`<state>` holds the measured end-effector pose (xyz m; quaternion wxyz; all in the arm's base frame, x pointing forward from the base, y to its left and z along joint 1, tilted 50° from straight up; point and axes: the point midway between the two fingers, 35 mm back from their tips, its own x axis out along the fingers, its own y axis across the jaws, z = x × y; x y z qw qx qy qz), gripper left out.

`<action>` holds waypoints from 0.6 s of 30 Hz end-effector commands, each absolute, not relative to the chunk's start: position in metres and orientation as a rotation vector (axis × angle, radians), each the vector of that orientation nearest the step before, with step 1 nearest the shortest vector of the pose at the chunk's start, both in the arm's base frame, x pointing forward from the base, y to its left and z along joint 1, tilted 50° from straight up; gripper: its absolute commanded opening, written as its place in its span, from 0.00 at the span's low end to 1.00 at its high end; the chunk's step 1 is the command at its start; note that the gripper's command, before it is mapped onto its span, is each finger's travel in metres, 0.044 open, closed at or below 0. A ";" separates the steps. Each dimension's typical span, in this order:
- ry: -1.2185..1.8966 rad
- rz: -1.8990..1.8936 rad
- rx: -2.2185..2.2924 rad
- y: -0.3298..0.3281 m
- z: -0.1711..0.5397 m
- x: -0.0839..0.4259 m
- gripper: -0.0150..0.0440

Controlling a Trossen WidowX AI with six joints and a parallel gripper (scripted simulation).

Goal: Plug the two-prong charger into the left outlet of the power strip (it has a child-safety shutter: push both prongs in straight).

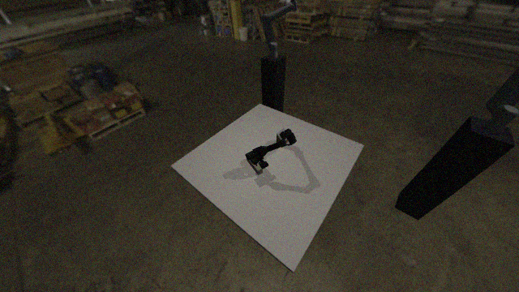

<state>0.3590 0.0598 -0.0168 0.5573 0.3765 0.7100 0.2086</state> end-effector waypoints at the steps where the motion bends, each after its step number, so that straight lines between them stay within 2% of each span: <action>1: 1.672 0.493 0.887 0.060 -0.017 0.359 1.00; 18: 1.663 0.496 0.884 0.061 -0.016 0.355 1.00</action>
